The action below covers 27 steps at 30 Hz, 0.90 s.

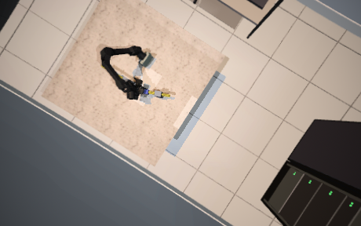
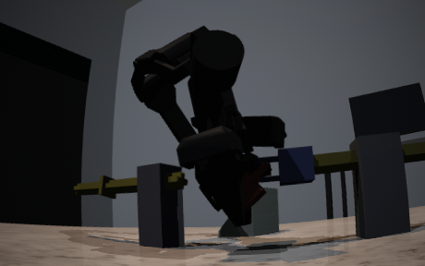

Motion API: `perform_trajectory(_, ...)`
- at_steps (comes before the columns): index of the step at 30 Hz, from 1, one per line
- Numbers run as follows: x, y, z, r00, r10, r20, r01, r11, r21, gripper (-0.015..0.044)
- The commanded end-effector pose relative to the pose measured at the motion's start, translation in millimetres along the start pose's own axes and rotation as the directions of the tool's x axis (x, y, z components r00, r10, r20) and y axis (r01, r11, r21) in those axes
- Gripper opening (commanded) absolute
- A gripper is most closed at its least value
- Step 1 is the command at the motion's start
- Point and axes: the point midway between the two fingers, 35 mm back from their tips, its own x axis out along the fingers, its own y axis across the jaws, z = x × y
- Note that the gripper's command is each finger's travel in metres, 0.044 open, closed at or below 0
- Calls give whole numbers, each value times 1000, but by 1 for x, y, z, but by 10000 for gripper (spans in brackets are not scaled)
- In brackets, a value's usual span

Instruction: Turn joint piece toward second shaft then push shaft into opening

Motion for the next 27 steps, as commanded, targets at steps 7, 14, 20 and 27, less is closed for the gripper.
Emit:
perform_trajectory(7, -6, 2, -3, 991, -2, -135, 9, 998, 55, 0)
perform_trajectory(14, -10, 4, -4, 975, 4, -223, 17, 996, 89, 0)
perform_trajectory(20, -14, 6, -5, 955, 16, -296, 20, 993, 118, 0)
perform_trajectory(27, -20, 8, -7, 934, 34, -356, 19, 989, 146, 0)
